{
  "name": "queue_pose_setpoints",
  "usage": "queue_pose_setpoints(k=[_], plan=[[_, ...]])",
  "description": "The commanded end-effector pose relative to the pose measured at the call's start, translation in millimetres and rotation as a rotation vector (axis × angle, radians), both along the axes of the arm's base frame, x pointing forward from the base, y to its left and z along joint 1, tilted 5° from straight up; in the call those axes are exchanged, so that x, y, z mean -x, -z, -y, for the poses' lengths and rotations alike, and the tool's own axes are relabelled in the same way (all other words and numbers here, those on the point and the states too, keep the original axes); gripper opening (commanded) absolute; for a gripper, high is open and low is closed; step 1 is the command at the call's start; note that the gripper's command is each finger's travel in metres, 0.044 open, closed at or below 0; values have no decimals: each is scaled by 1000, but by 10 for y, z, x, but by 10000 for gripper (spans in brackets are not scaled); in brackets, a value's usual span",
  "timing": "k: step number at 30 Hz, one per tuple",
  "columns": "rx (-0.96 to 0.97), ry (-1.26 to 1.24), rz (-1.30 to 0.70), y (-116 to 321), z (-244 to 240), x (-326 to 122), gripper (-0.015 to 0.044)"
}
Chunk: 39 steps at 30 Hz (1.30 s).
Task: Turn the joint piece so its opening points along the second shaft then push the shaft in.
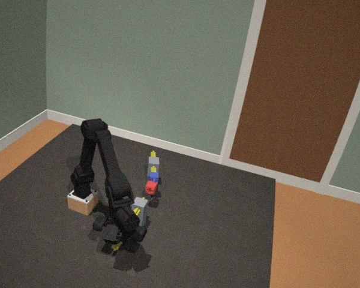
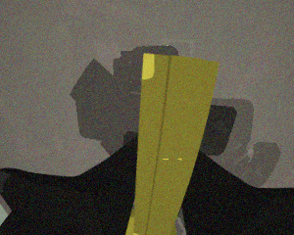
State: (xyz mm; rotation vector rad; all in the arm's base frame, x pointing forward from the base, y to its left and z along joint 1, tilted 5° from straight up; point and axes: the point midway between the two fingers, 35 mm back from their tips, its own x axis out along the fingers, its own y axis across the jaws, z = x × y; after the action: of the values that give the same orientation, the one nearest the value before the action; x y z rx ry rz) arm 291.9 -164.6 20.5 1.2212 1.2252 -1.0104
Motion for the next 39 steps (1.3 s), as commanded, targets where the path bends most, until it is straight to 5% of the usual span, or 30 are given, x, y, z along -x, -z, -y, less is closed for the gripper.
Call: queue_pose_setpoints(k=[1,19,27,39], plan=[[0,0,-4,1,-1,1,67],[10,-4,-99,3,-17,5,67],[9,-5,-87,1,-17,3,0],[9,-4,-101,-5,-129,13,0]])
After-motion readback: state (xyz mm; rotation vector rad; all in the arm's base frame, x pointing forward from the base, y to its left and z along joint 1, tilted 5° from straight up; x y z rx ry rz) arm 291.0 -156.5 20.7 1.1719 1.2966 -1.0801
